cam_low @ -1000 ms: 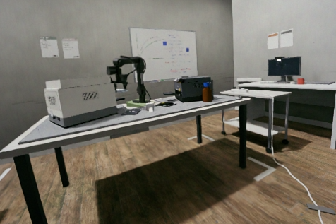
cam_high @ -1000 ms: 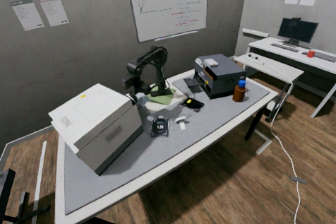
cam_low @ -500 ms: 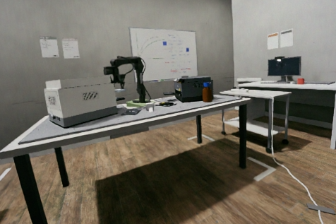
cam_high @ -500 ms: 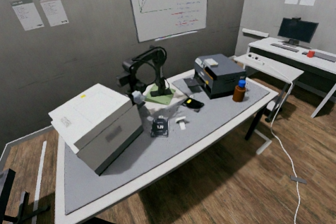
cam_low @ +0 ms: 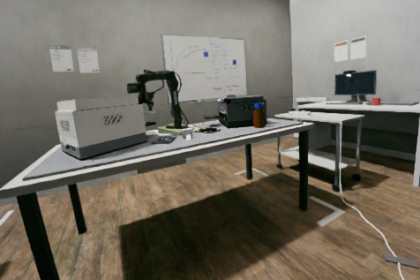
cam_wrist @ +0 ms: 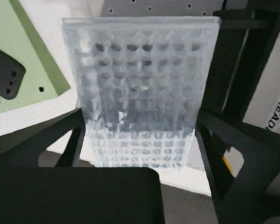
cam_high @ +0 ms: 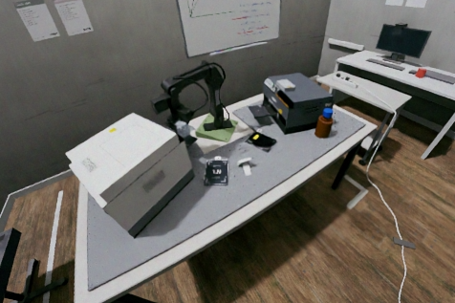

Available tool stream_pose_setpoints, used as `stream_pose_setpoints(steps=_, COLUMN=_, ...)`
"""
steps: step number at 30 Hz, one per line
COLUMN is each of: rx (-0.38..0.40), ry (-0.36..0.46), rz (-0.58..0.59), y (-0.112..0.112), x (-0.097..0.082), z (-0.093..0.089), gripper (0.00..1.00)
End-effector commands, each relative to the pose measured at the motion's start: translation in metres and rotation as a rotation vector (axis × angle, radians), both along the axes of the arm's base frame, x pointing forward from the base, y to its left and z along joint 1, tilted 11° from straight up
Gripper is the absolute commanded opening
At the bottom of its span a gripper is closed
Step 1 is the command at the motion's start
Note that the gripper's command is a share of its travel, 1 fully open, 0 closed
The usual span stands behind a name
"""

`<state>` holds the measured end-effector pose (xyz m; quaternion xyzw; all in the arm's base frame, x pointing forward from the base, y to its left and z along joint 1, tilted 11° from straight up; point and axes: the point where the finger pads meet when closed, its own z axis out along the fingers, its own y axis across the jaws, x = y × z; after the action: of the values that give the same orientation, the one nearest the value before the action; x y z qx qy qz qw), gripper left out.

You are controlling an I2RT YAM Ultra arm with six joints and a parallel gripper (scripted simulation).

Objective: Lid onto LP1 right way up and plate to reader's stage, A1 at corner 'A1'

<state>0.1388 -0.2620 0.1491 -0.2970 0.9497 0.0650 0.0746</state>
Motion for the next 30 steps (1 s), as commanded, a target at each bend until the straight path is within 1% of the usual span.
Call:
stream_pose_setpoints(steps=1, rx=-0.017, ry=-0.034, rz=0.023, y=-0.0121, x=-0.0042, z=0.0074, gripper=0.86)
stream_pose_setpoints(steps=5, rx=-0.018, ry=-0.034, rz=0.026, y=-0.0181, x=-0.0130, z=0.0062, gripper=0.86)
stream_pose_setpoints(steps=6, rx=-0.042, ry=-0.042, rz=0.028, y=-0.0174, x=-0.0133, z=0.0134, gripper=0.86)
stream_pose_setpoints(steps=10, rx=-0.035, ry=-0.041, rz=0.048, y=-0.0157, x=-0.0078, z=0.0114, gripper=0.86)
stream_pose_setpoints(steps=12, rx=-0.035, ry=-0.041, rz=0.048, y=-0.0157, x=-0.0078, z=0.0114, gripper=0.86)
stream_pose_setpoints(steps=13, rx=-0.034, ry=-0.040, rz=0.032, y=-0.0178, x=-0.0119, z=0.0109, gripper=0.86)
stream_pose_setpoints(steps=30, rx=-0.017, ry=-0.032, rz=0.013, y=-0.0181, x=-0.0098, z=0.0068, gripper=0.86)
